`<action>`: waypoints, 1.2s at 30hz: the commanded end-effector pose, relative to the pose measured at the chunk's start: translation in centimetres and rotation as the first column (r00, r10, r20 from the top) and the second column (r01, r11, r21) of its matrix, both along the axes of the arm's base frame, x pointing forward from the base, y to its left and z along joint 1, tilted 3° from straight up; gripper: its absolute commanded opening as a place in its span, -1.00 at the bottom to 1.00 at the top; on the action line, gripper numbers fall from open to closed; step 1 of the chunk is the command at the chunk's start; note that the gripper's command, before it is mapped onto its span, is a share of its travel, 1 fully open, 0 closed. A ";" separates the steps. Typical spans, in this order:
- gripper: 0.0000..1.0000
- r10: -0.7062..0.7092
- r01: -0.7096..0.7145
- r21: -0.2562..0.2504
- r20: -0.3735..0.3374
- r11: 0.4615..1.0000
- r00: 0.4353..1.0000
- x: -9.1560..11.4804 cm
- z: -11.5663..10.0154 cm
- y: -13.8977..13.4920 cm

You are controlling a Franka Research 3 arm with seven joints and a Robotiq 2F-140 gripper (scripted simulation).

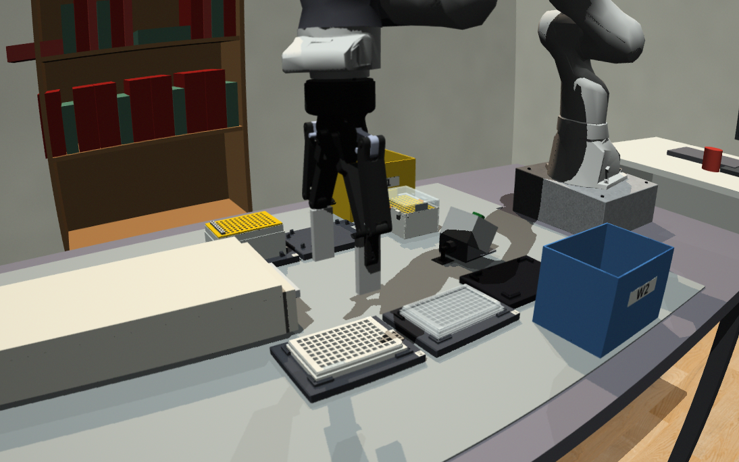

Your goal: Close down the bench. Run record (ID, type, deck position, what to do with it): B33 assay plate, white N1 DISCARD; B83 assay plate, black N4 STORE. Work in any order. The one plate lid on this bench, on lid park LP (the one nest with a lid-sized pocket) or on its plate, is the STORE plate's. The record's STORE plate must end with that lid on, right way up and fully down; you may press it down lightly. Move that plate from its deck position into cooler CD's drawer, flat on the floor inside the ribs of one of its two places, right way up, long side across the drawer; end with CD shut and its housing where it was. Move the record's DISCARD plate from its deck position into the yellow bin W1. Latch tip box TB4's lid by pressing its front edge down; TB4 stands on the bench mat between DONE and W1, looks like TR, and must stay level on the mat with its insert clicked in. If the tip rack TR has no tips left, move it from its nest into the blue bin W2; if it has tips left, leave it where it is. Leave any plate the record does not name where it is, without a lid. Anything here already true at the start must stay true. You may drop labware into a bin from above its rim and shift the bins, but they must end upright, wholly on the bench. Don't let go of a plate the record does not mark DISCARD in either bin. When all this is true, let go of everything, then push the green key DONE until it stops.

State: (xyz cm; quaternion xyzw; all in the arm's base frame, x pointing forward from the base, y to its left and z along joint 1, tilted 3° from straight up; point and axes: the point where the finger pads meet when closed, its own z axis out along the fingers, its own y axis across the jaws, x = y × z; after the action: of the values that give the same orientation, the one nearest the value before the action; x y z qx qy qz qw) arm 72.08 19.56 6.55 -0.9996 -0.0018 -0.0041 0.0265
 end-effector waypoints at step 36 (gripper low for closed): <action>0.33 -0.003 0.003 -0.002 0.004 1.000 1.000 0.1 -4.8 0.3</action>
State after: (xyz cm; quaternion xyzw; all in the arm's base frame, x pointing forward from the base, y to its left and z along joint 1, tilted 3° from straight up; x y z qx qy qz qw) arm 72.00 19.78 2.14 -0.9996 -0.0009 -0.0025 0.0265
